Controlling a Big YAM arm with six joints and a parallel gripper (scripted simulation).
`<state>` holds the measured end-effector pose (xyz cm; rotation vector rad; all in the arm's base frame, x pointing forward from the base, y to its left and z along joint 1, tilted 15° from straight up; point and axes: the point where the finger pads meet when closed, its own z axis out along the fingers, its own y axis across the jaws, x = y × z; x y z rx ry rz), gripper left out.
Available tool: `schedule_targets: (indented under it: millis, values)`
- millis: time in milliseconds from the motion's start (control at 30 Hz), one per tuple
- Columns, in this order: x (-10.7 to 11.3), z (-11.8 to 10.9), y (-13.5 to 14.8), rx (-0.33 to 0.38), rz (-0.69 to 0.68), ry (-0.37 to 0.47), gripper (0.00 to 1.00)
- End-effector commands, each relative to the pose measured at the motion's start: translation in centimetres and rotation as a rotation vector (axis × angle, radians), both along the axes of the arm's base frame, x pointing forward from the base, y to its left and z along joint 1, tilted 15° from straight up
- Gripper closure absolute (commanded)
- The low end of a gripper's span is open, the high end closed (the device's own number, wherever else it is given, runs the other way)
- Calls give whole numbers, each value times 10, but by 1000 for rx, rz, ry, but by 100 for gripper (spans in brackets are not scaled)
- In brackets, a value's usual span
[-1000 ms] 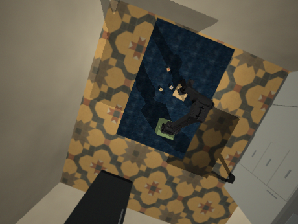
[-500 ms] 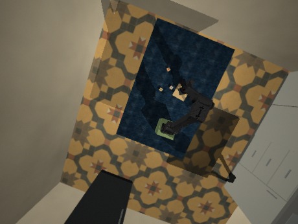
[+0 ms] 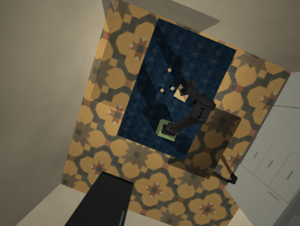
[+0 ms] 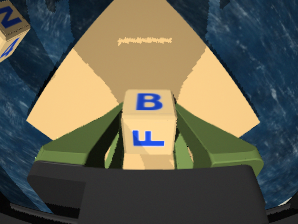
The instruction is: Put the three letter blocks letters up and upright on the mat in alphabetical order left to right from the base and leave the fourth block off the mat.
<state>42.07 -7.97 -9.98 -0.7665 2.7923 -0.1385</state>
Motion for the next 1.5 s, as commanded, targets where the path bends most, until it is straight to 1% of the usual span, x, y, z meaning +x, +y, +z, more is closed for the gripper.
schedule_targets:
  millis: [0,733,833,867,900,967,1067,1233,1333,1467]
  values:
    - [10,-1,5,1,14,-12,75]
    - [10,-1,5,1,14,-12,75]
    - [4,0,6,4,14,3,75]
    - [8,14,5,-1,14,-23,75]
    - [3,15,5,0,14,-15,75]
    - [3,15,5,0,14,-15,75]
    - [-2,28,4,0,13,-14,75]
    - [-13,63,2,-2,11,-14,75]
    - [-12,88,-1,-4,6,-28,75]
    - [-12,109,-3,-6,2,-37,75]
